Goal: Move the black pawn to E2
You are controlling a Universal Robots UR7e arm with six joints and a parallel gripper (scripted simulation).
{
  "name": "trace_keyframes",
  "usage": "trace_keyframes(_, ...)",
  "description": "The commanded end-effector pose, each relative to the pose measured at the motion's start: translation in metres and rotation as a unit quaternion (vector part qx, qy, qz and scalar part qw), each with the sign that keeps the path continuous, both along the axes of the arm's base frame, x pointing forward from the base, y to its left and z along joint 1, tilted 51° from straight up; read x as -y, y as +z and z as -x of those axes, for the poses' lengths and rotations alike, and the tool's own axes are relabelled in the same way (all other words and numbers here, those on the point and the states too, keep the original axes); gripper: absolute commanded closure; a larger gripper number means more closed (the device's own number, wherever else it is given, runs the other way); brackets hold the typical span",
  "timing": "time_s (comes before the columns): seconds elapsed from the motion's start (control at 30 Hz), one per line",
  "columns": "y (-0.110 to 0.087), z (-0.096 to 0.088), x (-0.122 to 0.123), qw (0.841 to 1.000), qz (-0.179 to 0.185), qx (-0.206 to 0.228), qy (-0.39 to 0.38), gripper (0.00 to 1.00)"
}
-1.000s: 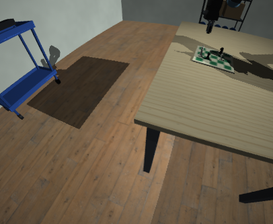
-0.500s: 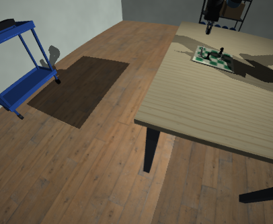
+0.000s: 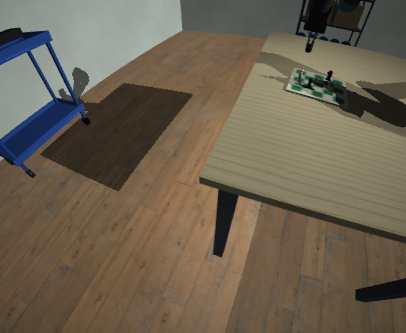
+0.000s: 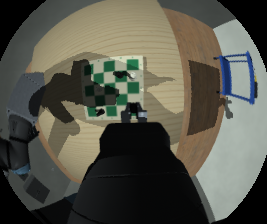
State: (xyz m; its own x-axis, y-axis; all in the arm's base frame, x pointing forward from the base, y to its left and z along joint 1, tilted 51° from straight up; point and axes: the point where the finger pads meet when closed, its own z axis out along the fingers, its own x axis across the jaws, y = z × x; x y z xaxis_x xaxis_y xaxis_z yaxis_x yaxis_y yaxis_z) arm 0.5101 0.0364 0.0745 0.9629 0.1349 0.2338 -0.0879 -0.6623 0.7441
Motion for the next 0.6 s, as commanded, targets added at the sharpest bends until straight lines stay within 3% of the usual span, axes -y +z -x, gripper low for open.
trace_keyframes(0.0, 0.001, -0.002, -0.001, 1.000, -0.001, 0.004, -0.002, 1.00)
trace_keyframes(0.23, -0.004, -0.002, 0.004, 1.000, 0.000, 0.002, -0.002, 1.00)
trace_keyframes(0.57, -0.027, -0.010, 0.030, 1.000, -0.001, 0.001, -0.002, 1.00)
